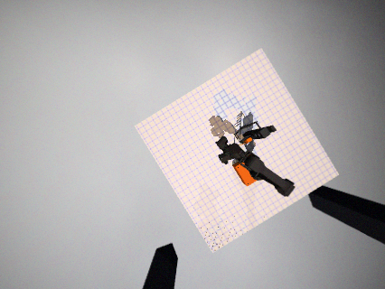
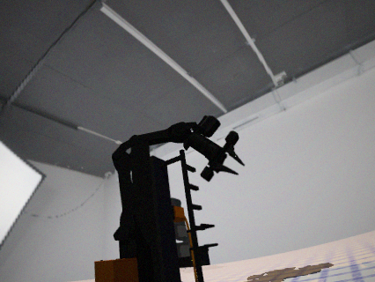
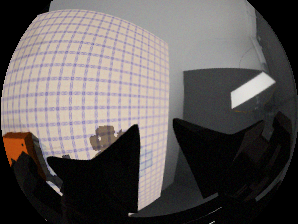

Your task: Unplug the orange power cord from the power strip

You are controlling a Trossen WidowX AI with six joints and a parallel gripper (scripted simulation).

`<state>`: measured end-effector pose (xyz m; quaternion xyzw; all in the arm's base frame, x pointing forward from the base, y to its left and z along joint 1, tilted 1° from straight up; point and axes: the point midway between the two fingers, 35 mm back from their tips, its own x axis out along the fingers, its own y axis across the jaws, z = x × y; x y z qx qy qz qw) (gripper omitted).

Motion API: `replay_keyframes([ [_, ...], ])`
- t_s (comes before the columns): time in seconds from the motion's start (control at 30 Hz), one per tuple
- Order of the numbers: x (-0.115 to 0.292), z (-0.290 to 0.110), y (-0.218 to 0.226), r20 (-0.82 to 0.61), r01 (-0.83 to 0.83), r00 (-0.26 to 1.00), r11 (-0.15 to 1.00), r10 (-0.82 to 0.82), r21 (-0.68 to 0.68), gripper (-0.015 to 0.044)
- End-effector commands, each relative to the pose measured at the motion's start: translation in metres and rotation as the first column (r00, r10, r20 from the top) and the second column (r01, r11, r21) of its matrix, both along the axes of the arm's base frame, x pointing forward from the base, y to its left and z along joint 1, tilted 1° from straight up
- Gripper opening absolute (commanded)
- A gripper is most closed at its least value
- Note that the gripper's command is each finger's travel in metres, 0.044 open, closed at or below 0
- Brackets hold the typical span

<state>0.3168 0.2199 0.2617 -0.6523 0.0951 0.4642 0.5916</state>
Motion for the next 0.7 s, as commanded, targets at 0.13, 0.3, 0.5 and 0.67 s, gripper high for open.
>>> replay_keyframes([
  [0.13,-0.017,-0.081,-0.114,-0.320,0.079,0.931,0.951,-0.177,-0.298,0.0160],
  [0.3,-0.054,-0.109,-0.173,-0.521,0.053,0.807,0.914,-0.277,-0.403,0.0160],
  [0.5,-0.060,-0.112,-0.180,-0.547,0.047,0.786,0.910,-0.288,-0.412,0.0160],
  [0.67,-0.059,-0.112,-0.179,-0.547,0.047,0.786,0.910,-0.288,-0.412,0.0160],
])
